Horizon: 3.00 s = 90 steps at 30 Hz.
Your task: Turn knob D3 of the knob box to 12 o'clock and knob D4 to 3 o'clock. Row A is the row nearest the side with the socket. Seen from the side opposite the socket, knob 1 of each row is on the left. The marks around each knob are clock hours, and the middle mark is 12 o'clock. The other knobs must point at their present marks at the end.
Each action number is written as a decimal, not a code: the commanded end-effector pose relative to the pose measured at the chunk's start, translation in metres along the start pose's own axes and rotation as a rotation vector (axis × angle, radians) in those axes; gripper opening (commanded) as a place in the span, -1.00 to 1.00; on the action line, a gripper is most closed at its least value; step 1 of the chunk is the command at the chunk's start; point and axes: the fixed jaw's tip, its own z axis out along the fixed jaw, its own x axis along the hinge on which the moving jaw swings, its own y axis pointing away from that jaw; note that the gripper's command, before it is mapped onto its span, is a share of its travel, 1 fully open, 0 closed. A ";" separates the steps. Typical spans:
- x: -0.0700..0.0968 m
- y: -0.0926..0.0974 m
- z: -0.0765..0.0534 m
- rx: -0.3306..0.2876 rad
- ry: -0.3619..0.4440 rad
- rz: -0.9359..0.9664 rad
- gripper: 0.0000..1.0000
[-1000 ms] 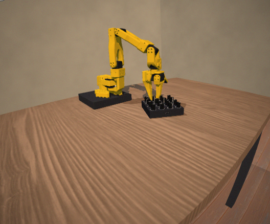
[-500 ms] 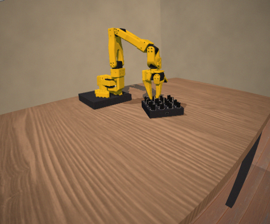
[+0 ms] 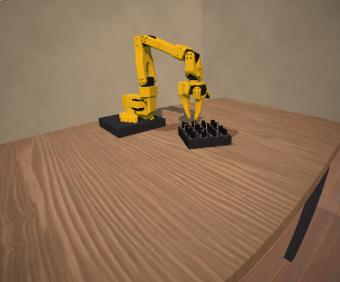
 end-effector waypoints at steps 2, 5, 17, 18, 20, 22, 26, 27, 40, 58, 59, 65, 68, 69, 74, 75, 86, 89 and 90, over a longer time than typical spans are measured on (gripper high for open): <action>-0.002 -0.001 -0.008 0.010 -0.002 -0.020 -0.84; -0.002 -0.001 -0.011 0.010 -0.002 -0.020 -0.84; -0.002 0.000 -0.016 0.010 -0.002 -0.020 -0.84; -0.002 0.000 -0.016 0.010 -0.002 -0.020 -0.84; -0.002 0.000 -0.016 0.010 -0.002 -0.020 -0.84; -0.002 0.000 -0.016 0.010 -0.002 -0.020 -0.84; -0.002 0.000 -0.017 0.010 -0.002 -0.020 -0.84; -0.002 0.000 -0.017 0.010 -0.002 -0.020 -0.84; -0.002 -0.001 -0.019 0.009 -0.002 -0.020 -0.84; -0.002 -0.001 -0.021 0.009 -0.002 -0.022 -0.84; -0.002 -0.001 -0.021 0.009 -0.002 -0.024 -0.84; -0.001 -0.001 -0.021 0.009 -0.002 -0.059 -0.84; 0.000 -0.001 -0.021 0.009 -0.002 -0.094 -0.83; 0.000 -0.001 -0.021 0.009 -0.002 -0.109 -0.83; 0.001 -0.001 -0.021 0.009 -0.001 -0.163 -0.83; 0.002 -0.001 -0.021 0.009 -0.001 -0.185 -0.83; 0.009 -0.003 -0.021 0.009 0.000 -0.508 -0.83; 0.009 -0.003 -0.021 0.009 0.001 -0.543 -0.83; 0.010 -0.003 -0.021 0.009 0.001 -0.580 -0.83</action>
